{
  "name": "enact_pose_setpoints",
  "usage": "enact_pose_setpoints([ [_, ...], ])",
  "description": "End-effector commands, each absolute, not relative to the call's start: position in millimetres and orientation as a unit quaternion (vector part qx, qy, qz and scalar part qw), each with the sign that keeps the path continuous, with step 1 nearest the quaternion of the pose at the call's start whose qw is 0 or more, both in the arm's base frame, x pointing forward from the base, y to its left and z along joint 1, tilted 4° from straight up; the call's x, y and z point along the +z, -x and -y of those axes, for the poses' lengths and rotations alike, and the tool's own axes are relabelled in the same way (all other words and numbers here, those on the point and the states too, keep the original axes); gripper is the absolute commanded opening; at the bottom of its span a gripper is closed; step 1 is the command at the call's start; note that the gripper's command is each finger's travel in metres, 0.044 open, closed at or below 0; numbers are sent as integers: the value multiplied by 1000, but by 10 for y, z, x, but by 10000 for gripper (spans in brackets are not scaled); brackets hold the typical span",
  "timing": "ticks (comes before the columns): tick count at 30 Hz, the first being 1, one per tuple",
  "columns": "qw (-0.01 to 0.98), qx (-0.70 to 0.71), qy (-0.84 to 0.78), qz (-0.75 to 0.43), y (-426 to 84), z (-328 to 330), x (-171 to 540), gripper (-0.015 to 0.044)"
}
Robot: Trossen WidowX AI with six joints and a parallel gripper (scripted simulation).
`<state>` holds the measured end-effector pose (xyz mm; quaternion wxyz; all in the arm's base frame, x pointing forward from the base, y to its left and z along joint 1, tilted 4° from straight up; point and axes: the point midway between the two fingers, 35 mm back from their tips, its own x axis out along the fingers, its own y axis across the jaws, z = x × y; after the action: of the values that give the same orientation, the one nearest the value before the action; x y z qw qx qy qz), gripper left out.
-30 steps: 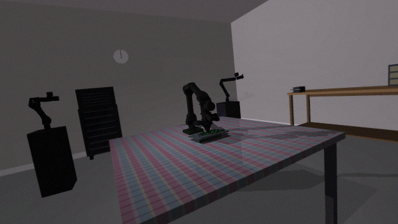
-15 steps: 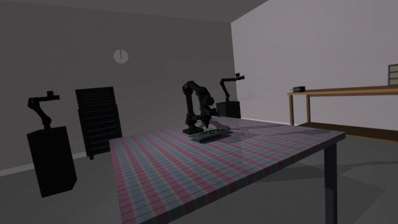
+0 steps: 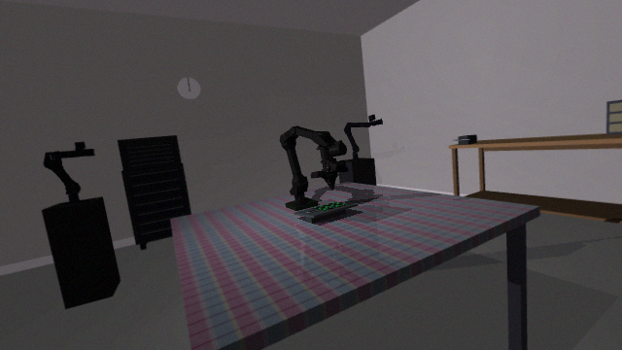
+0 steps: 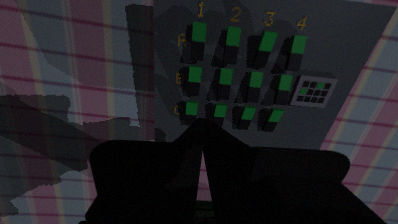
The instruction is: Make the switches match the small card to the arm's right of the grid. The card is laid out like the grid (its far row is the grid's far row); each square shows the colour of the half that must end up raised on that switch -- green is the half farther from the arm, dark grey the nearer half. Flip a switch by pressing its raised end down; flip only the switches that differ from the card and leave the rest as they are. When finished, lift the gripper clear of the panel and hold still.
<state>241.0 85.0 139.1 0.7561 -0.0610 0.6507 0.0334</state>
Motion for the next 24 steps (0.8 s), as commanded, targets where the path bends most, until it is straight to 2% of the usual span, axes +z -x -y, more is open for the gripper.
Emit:
enact_pose_setpoints([
  [1,758,25,57,-650,-2269,-903,1350,0],
  [7,749,24,58,-659,-2332,-890,1005,0],
  [24,749,24,58,-659,-2361,-884,825,0],
])
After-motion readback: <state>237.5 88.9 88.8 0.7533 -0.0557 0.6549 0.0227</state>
